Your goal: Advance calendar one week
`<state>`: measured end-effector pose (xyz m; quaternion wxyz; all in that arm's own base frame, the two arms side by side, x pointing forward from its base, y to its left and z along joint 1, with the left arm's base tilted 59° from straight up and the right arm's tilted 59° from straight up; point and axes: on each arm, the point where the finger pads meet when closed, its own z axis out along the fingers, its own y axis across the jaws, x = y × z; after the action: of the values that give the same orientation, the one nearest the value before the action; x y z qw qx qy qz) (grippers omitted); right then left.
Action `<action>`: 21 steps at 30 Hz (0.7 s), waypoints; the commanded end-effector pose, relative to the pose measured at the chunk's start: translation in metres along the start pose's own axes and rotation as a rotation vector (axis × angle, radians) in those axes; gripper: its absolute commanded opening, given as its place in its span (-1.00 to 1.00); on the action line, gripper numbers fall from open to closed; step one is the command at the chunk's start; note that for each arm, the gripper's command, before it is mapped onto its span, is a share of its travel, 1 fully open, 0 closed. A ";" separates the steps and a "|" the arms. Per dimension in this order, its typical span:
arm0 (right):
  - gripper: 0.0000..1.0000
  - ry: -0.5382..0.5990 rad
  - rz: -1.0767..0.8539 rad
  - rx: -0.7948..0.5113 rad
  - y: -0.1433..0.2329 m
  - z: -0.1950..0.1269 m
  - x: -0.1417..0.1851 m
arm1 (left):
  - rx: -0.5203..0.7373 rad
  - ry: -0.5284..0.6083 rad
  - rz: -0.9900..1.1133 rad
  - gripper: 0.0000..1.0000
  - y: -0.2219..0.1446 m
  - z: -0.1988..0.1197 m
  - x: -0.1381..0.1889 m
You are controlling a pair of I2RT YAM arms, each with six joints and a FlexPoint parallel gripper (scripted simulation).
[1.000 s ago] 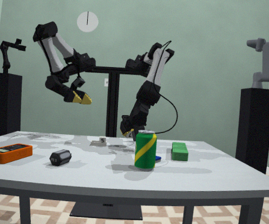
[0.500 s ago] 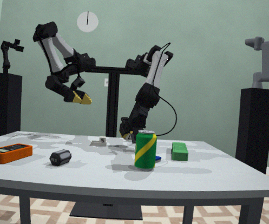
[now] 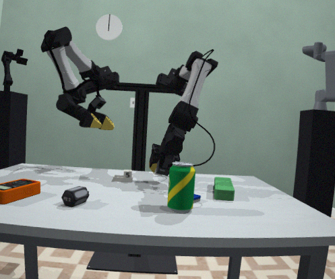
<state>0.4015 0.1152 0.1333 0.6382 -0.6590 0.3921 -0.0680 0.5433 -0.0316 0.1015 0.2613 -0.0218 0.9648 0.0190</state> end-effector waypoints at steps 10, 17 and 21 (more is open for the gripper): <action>1.00 -0.001 -0.005 0.004 -0.001 0.000 -0.001 | 0.082 -0.345 0.521 -0.59 -0.006 -0.031 -0.026; 1.00 -0.001 -0.005 0.004 -0.001 0.000 -0.001 | 0.112 -0.460 0.827 -0.59 -0.006 -0.031 -0.017; 1.00 -0.001 -0.005 0.004 -0.001 0.000 -0.001 | 0.128 -0.523 0.985 -0.59 -0.006 -0.031 -0.014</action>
<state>0.4015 0.1152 0.1333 0.6382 -0.6590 0.3921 -0.0680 0.5308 -0.0313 0.0956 0.3784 0.3601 0.8497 0.0715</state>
